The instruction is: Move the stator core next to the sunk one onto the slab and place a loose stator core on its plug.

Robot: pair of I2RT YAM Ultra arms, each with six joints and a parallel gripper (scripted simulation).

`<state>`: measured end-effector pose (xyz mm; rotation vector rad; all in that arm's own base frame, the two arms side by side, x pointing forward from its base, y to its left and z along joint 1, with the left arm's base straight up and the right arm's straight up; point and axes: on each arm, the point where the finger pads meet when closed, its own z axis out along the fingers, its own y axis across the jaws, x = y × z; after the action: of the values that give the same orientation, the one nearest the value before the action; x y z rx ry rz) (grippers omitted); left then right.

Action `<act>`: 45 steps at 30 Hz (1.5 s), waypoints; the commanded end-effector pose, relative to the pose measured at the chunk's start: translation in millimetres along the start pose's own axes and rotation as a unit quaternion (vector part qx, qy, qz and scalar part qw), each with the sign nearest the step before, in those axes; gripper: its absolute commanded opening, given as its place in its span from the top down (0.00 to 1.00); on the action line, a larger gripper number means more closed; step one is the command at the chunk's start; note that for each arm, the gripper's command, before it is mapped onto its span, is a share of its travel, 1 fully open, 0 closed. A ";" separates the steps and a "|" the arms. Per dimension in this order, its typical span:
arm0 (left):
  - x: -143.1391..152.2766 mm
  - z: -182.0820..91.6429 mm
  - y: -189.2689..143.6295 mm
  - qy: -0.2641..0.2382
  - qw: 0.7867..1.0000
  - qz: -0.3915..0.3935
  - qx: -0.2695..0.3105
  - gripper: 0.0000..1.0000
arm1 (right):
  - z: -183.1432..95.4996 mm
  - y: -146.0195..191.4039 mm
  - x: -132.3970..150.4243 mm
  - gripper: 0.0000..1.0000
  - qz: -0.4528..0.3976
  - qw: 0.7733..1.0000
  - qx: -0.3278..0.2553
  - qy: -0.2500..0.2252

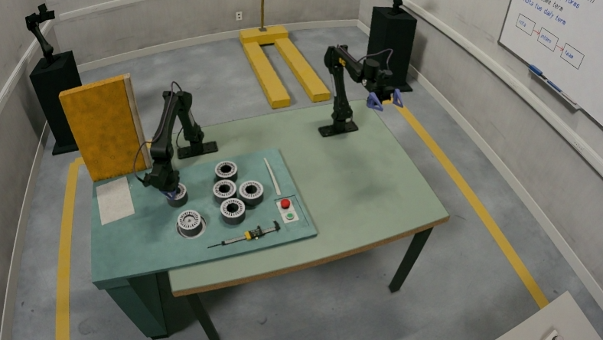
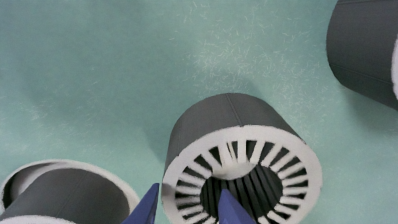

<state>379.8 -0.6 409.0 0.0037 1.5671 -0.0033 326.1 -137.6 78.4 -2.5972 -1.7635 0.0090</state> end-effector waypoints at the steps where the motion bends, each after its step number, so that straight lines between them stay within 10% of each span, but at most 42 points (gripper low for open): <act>1: -13.3 -9.1 0.2 -0.016 1.000 0.003 -0.002 0.00 | -38.4 8.6 -4.5 0.61 0.006 0.999 -0.034 -0.007; 30: -13.3 -9.1 0.2 -0.016 1.000 0.003 -0.002 0.00 | -65.1 7.4 6.9 0.61 -0.049 0.998 -0.049 -0.006; 45: -13.3 -9.1 0.2 -0.016 1.000 0.003 -0.002 0.00 | -124.0 53.6 52.6 0.61 -0.319 0.905 -0.273 -0.062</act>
<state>379.8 -0.6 409.0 0.0037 1.5671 -0.0033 376.8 -114.7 174.3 -2.2848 -2.6402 -0.2613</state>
